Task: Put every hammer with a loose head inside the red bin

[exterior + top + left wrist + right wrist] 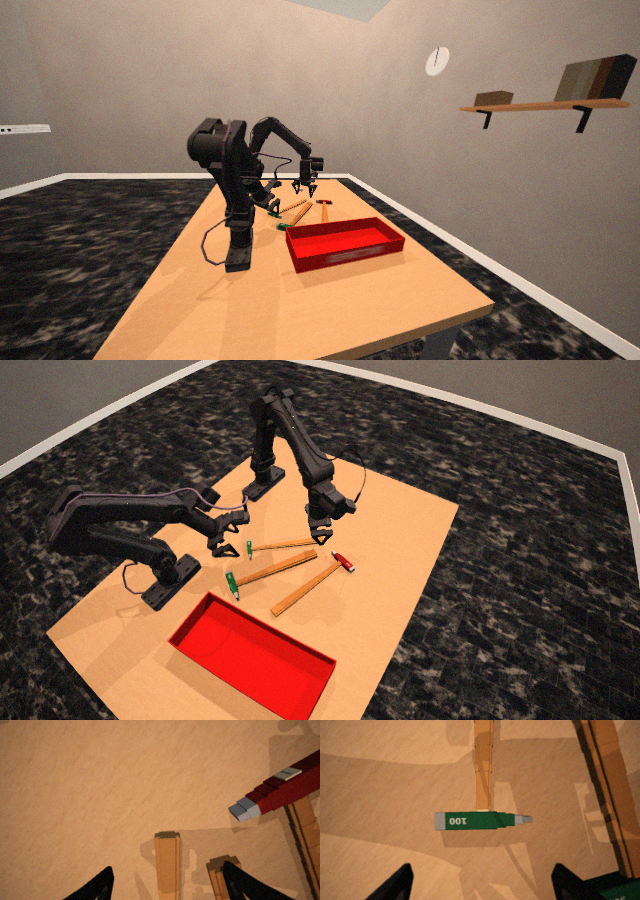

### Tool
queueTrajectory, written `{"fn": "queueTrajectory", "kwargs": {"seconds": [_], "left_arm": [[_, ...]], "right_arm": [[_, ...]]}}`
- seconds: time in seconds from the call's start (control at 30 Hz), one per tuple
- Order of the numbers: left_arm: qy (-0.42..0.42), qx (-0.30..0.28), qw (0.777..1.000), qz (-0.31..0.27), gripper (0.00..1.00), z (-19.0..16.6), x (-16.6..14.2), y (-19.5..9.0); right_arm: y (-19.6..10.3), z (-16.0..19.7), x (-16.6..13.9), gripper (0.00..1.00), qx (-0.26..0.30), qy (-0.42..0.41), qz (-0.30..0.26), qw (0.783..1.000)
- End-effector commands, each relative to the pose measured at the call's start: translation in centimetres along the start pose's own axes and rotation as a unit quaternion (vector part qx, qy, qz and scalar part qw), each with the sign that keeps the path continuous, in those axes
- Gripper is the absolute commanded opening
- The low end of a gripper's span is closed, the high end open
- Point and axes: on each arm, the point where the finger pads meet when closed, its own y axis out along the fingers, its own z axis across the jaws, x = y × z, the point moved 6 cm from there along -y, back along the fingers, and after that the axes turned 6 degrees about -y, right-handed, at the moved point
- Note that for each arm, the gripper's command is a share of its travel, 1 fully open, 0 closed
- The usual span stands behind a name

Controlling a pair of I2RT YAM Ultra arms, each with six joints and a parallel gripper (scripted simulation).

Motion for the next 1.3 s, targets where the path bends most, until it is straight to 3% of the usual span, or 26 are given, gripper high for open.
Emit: {"fn": "queueTrajectory", "kwargs": {"seconds": [0.0,0.1,0.23,0.43,0.47,0.6,0.8,0.87,1.07,1.27], "left_arm": [[0.000,-0.019,1.000,-0.011,1.00,-0.3,0.3,-3.9],[0.003,-0.018,1.000,-0.011,1.00,-0.4,0.0,-5.5],[0.003,0.010,1.000,-0.001,1.00,-0.3,-0.6,-3.7],[0.004,0.009,1.000,-0.001,1.00,-0.5,-0.7,-3.3],[0.015,0.010,1.000,-0.005,0.89,-0.5,-0.6,-3.3],[0.068,-0.013,0.997,-0.015,0.43,-1.7,0.0,-3.5],[0.190,-0.039,0.980,-0.037,0.42,-4.9,1.8,-2.9],[0.190,-0.039,0.980,-0.037,0.42,-4.9,1.8,-2.9],[0.259,-0.051,0.963,-0.052,0.42,-6.7,2.7,-2.4],[0.320,-0.060,0.943,-0.067,0.42,-8.2,3.4,-2.0]], "right_arm": [[0.0,-0.1,0.0,1.00,-0.005,0.002,-0.005,1.000],[0.0,-0.1,0.0,1.00,-0.005,0.002,-0.005,1.000],[0.0,-0.1,0.0,1.00,-0.005,0.002,-0.005,1.000],[0.0,-0.1,0.0,1.00,-0.005,0.002,-0.005,1.000],[0.0,-0.1,0.0,1.00,-0.005,0.002,-0.005,1.000],[0.0,-1.0,0.3,0.55,-0.038,0.038,-0.004,0.999],[0.0,-4.1,3.5,0.52,-0.141,0.180,-0.020,0.973],[0.0,-4.1,3.5,0.52,-0.141,0.180,-0.020,0.973],[0.2,-7.0,6.0,0.52,-0.213,0.312,-0.031,0.925],[0.8,-9.8,8.1,0.52,-0.255,0.436,-0.033,0.862]]}}
